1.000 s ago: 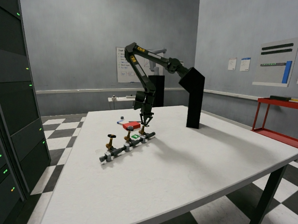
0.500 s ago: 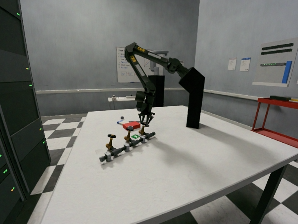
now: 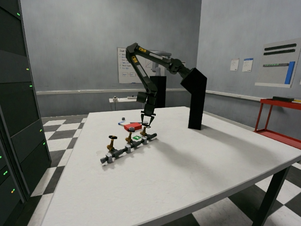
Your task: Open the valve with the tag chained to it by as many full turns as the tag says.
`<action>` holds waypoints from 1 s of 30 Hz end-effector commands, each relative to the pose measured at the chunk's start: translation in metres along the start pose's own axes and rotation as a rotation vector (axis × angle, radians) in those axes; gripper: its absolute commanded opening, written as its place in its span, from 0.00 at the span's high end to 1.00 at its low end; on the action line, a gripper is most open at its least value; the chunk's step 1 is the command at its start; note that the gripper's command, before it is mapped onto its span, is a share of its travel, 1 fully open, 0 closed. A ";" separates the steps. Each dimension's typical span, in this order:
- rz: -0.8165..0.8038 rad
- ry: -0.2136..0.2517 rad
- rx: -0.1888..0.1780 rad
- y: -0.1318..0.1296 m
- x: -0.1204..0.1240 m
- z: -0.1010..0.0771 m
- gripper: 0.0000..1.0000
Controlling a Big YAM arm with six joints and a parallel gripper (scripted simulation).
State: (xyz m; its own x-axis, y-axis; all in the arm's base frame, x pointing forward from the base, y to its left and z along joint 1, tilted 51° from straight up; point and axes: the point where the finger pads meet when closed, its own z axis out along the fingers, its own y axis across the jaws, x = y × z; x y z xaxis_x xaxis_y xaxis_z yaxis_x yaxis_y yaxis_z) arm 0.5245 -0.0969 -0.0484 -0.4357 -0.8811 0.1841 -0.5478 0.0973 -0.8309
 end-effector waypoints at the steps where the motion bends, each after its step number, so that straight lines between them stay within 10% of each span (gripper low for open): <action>1: -0.234 -0.009 0.011 0.000 0.002 -0.001 1.00; 27: -0.235 -0.009 0.009 0.000 0.002 -0.001 1.00; 28: -0.235 -0.009 0.009 0.000 0.002 -0.001 0.00; 30: -0.235 -0.009 0.009 0.000 0.002 -0.001 0.00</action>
State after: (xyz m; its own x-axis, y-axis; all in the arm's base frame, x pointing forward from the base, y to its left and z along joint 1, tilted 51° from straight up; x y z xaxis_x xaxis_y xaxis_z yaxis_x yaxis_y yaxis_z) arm 0.5256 -0.0955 -0.0481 -0.3295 -0.8889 0.3183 -0.6107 -0.0564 -0.7898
